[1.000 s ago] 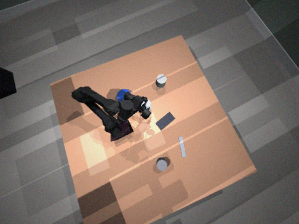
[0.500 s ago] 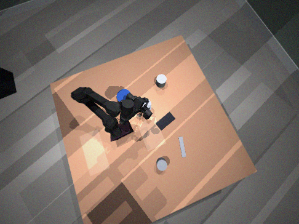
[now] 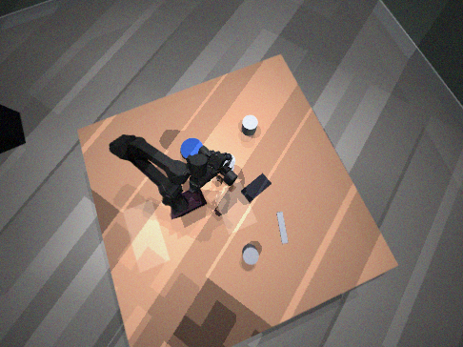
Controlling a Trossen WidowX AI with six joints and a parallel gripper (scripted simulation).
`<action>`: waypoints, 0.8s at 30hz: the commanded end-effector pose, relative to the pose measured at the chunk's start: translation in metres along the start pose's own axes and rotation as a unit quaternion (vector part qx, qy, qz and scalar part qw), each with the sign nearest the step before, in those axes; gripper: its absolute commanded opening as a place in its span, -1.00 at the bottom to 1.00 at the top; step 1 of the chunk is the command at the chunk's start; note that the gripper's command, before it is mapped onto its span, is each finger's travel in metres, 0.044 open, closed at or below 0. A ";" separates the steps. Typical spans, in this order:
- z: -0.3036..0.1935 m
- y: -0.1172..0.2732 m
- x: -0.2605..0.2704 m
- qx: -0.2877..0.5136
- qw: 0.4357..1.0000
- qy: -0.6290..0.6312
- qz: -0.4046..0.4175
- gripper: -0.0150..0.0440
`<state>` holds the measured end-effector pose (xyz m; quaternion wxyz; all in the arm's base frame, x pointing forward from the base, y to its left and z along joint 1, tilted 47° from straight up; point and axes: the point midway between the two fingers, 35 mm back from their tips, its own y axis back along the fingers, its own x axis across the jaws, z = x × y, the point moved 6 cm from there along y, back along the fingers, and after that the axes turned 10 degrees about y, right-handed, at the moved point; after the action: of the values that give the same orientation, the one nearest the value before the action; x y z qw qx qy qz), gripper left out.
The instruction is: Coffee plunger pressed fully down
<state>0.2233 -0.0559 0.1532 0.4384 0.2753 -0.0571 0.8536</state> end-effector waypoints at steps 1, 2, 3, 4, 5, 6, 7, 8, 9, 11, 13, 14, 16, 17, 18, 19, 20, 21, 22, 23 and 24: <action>-0.015 -0.006 -0.002 0.006 1.000 -0.011 -0.009 -0.07; -0.017 -0.007 -0.002 0.006 1.000 -0.011 -0.009 -0.07; -0.018 -0.008 -0.002 0.005 1.000 -0.011 -0.009 -0.07; -0.019 -0.009 -0.001 0.005 1.000 -0.011 -0.009 -0.07; -0.021 -0.010 -0.001 0.004 1.000 -0.011 -0.009 -0.07; -0.022 -0.011 -0.001 0.004 1.000 -0.012 -0.009 -0.07; -0.023 -0.012 -0.001 0.003 1.000 -0.012 -0.009 -0.07; -0.025 -0.013 0.000 0.002 1.000 -0.012 -0.009 -0.07; -0.026 -0.014 0.000 0.002 1.000 -0.012 -0.008 -0.07; -0.029 -0.017 0.001 0.000 1.000 -0.012 -0.008 -0.07; -0.031 -0.019 0.002 -0.002 1.000 -0.013 -0.007 -0.07; -0.033 -0.020 0.002 -0.003 1.000 -0.013 -0.007 -0.07; -0.035 -0.022 0.004 -0.005 1.000 -0.013 -0.006 -0.07; -0.036 -0.023 0.004 -0.007 1.000 -0.014 -0.005 -0.07; -0.037 -0.024 0.005 -0.008 1.000 -0.014 -0.005 -0.07; -0.038 -0.025 0.006 -0.009 1.000 -0.014 -0.004 -0.07; -0.039 -0.026 0.006 -0.011 1.000 -0.015 -0.004 -0.07; -0.039 -0.027 0.007 -0.012 1.000 -0.015 -0.003 -0.07; -0.039 -0.028 0.007 -0.012 1.000 -0.015 -0.003 -0.07; -0.039 -0.029 0.007 -0.013 1.000 -0.015 -0.003 -0.07; -0.039 -0.030 0.007 -0.013 1.000 -0.015 -0.003 -0.07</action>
<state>0.2283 -0.0267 0.1268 0.4491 0.2649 -0.0714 0.8503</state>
